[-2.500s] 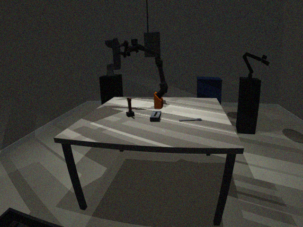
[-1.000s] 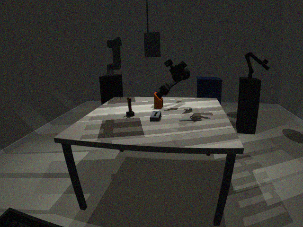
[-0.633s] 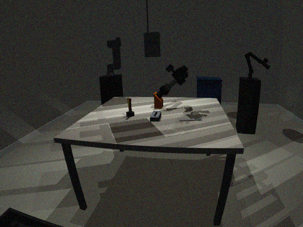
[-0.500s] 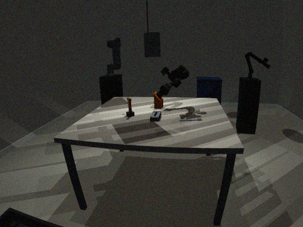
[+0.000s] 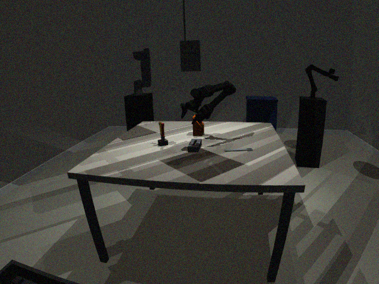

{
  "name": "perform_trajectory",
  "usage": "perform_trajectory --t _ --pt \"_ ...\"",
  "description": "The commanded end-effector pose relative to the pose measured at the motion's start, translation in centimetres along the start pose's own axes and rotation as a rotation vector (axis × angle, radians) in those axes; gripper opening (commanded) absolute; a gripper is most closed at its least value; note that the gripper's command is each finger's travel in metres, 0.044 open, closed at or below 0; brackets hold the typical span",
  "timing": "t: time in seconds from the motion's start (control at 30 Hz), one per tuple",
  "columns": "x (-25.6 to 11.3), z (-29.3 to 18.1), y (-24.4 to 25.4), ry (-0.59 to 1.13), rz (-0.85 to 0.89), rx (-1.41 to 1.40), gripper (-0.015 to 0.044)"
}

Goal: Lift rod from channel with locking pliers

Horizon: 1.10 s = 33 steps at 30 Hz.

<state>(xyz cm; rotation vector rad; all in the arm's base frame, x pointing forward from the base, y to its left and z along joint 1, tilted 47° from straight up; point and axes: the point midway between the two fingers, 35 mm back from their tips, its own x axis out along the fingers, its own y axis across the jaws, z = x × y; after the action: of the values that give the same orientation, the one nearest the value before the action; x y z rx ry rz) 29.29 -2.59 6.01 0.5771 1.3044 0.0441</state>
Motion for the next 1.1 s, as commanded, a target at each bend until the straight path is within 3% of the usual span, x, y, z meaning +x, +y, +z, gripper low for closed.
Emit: perform_trajectory --t 0.0,0.13,0.47,0.9,1.07 --pt "1.3 -4.4 -1.8 0.411 0.127 0.387 0.044" --pt "1.1 -5.6 -1.9 0.554 0.18 0.536 0.044" --pt "1.2 -5.6 -2.2 0.553 0.18 0.536 0.044" --pt "3.4 -6.4 -9.7 0.551 0.176 0.535 0.044" --pt "4.0 -5.7 -10.3 0.55 0.176 0.535 0.044"
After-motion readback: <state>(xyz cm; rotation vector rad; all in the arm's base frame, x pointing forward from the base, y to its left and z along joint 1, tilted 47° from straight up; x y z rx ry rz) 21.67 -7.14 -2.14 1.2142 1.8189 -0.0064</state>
